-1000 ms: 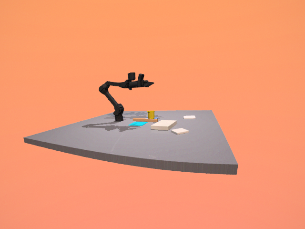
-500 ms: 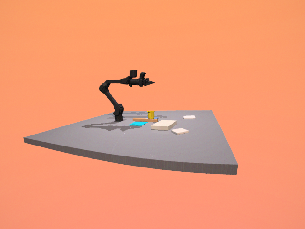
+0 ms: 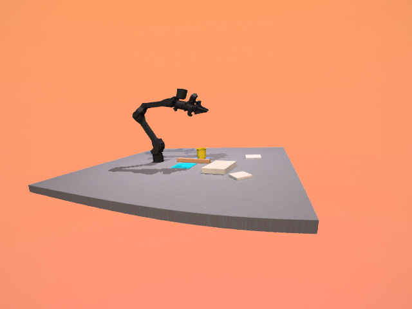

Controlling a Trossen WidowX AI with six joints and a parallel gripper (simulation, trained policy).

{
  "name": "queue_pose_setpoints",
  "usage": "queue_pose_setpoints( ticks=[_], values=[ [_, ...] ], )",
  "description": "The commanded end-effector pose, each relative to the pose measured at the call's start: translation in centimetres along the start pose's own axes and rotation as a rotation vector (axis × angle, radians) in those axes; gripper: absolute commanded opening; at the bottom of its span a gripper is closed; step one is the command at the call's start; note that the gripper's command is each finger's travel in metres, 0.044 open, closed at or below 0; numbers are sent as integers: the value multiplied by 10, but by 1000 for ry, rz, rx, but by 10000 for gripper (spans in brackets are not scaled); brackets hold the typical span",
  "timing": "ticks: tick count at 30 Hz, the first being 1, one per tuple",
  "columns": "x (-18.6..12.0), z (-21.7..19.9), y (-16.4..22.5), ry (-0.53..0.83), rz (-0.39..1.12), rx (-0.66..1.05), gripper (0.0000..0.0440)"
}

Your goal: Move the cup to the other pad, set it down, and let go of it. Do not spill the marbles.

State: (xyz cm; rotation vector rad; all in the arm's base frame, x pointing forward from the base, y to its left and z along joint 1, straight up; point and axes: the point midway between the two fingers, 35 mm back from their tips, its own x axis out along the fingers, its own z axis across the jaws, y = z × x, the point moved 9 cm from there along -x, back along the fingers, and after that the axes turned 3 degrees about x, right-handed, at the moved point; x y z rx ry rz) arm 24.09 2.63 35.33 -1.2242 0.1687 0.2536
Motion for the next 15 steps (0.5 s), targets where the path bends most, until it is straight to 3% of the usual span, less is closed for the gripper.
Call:
queue_pose_setpoints(
  ticks=[1,15],
  values=[
    [2,5,-3,-3,46,46,147],
    [8,24,-10,30,225,227,165]
  ],
)
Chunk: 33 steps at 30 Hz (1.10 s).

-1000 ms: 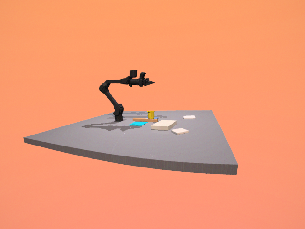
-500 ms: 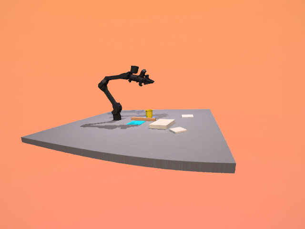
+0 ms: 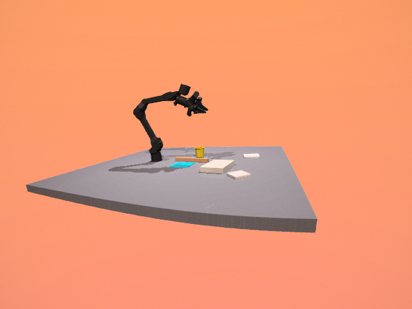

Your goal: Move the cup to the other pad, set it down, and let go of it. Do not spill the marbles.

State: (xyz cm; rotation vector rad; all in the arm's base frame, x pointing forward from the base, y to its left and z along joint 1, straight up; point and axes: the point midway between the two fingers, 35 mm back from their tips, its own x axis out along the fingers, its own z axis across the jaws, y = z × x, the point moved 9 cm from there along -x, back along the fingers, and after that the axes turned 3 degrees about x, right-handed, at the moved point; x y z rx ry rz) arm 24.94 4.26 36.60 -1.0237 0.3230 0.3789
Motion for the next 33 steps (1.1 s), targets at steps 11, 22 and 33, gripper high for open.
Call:
queue_pose_setpoints(
  ticks=[11,22,33],
  values=[
    [8,17,0,69,175,180,170],
    [16,26,5,167,307,305,167],
    [27,28,16,298,427,390,154]
  ],
)
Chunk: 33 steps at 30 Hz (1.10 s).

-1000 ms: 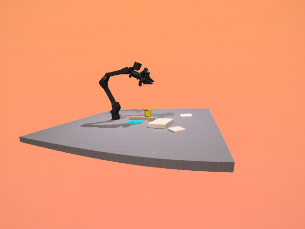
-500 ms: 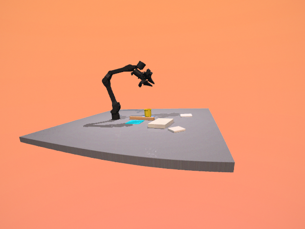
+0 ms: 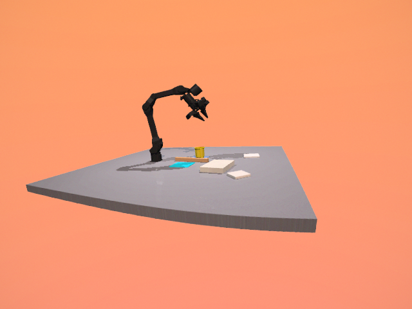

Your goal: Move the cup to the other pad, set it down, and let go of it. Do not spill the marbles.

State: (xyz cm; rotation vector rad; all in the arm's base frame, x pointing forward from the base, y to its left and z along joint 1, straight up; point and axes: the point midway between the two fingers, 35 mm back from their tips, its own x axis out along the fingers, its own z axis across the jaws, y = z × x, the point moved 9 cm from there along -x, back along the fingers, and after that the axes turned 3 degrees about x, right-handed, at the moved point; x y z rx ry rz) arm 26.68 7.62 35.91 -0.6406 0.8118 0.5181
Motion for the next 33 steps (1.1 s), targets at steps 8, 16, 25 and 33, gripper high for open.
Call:
queue_pose_setpoints(
  ticks=[8,16,25,33],
  values=[
    [20,-3,7,156,92,59,143],
    [39,-10,14,289,154,70,158],
    [59,-20,22,442,221,71,159],
    [78,-30,31,573,267,76,165]
  ],
)
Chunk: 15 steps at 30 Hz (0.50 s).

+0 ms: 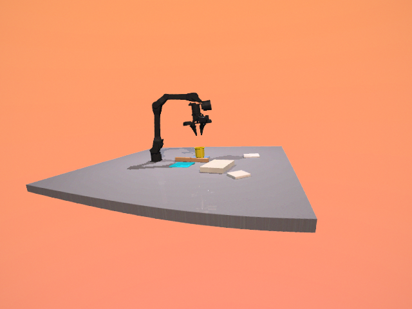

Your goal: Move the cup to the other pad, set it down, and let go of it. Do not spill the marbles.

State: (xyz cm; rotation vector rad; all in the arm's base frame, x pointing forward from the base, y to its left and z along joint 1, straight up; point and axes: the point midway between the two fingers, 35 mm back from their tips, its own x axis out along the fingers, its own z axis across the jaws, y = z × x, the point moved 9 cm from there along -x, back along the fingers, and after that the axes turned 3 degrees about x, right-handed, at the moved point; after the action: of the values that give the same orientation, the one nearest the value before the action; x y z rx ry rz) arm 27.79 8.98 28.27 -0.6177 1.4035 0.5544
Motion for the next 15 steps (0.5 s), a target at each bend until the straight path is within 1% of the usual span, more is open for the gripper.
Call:
queue_pose_setpoints(
  ticks=[1,15],
  values=[
    [14,0,2,71,21,10,167],
    [55,-1,8,202,46,45,190]
  ],
)
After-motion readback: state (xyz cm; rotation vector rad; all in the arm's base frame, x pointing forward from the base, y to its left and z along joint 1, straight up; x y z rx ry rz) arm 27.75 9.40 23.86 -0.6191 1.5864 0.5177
